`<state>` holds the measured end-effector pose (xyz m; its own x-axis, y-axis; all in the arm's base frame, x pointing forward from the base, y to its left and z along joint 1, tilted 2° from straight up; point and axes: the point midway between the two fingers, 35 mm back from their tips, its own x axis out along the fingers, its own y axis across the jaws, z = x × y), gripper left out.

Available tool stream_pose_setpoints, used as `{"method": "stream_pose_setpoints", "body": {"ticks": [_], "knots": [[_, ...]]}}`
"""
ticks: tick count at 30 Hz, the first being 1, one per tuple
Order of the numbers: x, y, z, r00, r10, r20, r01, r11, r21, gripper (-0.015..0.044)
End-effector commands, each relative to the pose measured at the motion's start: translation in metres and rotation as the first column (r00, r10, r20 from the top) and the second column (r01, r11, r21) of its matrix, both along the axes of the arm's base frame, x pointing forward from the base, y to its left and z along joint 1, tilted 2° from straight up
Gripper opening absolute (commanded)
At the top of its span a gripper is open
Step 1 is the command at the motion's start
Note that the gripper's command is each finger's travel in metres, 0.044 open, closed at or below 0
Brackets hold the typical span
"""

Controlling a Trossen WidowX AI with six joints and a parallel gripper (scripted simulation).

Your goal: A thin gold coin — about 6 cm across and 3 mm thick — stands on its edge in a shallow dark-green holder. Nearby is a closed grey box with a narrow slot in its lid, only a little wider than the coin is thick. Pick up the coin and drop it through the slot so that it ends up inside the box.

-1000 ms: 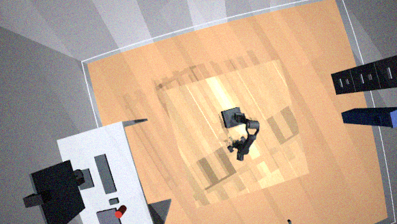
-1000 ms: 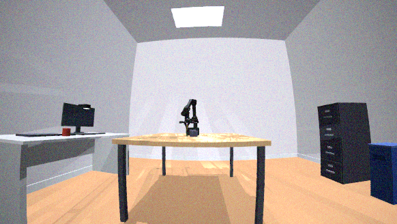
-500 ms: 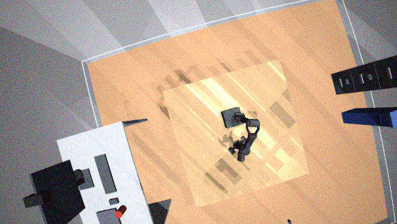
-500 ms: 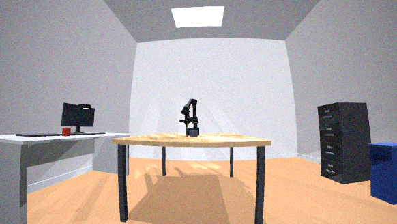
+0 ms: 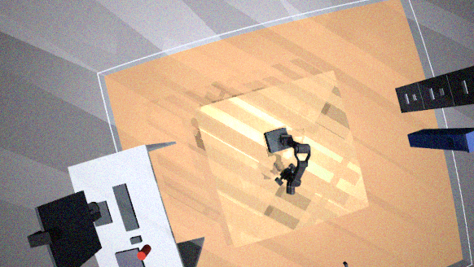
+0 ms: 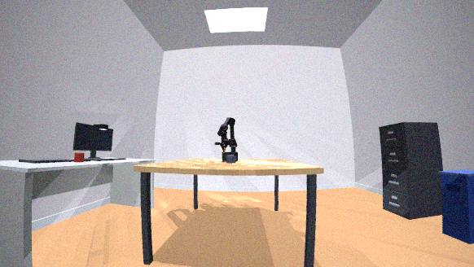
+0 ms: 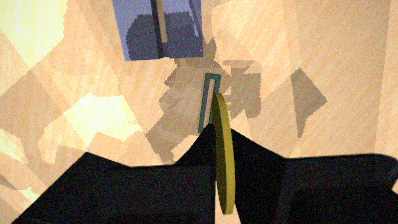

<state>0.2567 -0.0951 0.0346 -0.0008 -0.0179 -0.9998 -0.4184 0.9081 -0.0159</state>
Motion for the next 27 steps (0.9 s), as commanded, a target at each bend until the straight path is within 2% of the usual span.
{"method": "stream_pose_setpoints", "body": {"ticks": [1, 27], "knots": [[0.009, 0.005, 0.001, 1.000, -0.001, 0.002, 0.001, 1.000, -0.005, 0.0000], [0.056, 0.050, 0.001, 1.000, 0.001, 0.006, -0.001, 1.000, 0.000, 0.0000]]}}
